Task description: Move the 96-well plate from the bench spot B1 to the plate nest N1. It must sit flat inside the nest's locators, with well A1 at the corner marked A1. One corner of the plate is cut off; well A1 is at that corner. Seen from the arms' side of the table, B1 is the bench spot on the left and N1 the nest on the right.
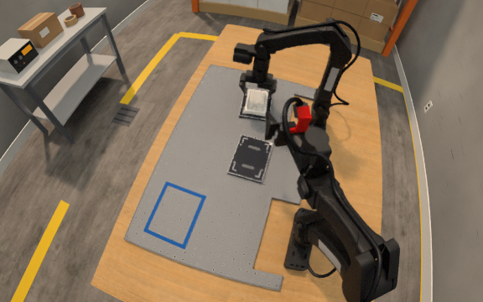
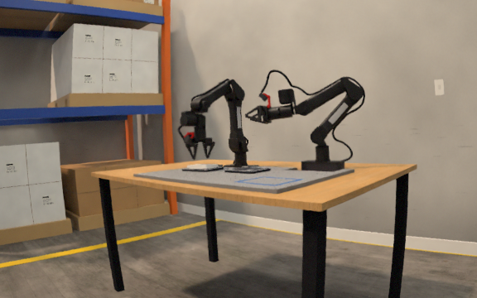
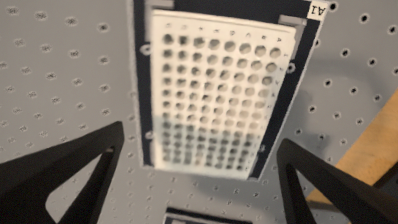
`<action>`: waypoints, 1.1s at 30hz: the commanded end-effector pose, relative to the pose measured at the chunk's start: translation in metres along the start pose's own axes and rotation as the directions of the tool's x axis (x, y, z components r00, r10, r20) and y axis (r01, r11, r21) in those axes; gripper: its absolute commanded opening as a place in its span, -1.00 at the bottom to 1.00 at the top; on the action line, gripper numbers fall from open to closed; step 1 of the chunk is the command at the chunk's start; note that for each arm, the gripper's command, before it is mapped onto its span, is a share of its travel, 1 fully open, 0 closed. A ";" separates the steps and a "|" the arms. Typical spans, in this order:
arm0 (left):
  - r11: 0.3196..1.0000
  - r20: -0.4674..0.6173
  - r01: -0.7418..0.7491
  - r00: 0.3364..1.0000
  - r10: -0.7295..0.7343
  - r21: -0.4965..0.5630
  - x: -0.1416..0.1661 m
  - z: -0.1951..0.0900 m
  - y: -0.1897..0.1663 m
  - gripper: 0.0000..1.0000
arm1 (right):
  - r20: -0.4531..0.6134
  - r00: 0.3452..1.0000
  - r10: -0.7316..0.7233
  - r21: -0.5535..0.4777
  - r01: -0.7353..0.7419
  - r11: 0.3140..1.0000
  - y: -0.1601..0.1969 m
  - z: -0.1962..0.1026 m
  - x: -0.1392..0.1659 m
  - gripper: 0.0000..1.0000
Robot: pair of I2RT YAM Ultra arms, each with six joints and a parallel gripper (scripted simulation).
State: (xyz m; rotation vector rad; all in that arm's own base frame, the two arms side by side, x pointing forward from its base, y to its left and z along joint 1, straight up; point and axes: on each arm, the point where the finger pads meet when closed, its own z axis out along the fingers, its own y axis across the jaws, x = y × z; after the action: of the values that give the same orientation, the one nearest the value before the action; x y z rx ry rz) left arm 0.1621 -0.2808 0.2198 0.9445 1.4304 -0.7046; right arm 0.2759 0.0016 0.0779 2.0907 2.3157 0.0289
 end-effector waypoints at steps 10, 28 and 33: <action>1.000 0.026 -0.002 1.000 0.001 0.006 -0.008 0.000 -0.001 1.00 | 0.006 1.000 0.001 0.045 -0.001 0.999 -0.002 -0.066 -0.001 1.00; 1.000 0.026 -0.002 1.000 0.001 0.006 -0.008 0.000 -0.001 1.00 | 0.234 0.824 -0.516 -0.084 0.546 0.834 0.001 -0.075 -0.002 1.00; 1.000 0.026 -0.002 1.000 0.001 0.006 -0.008 0.000 -0.001 1.00 | 0.313 0.699 -0.643 -0.089 0.696 0.713 -0.001 -0.079 -0.001 1.00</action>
State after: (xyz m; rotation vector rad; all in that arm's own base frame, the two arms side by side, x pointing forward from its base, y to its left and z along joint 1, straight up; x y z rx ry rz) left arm 0.1621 -0.2808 0.2198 0.9445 1.4304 -0.7046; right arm 0.2687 0.0010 0.1499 1.2522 2.6003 -0.0357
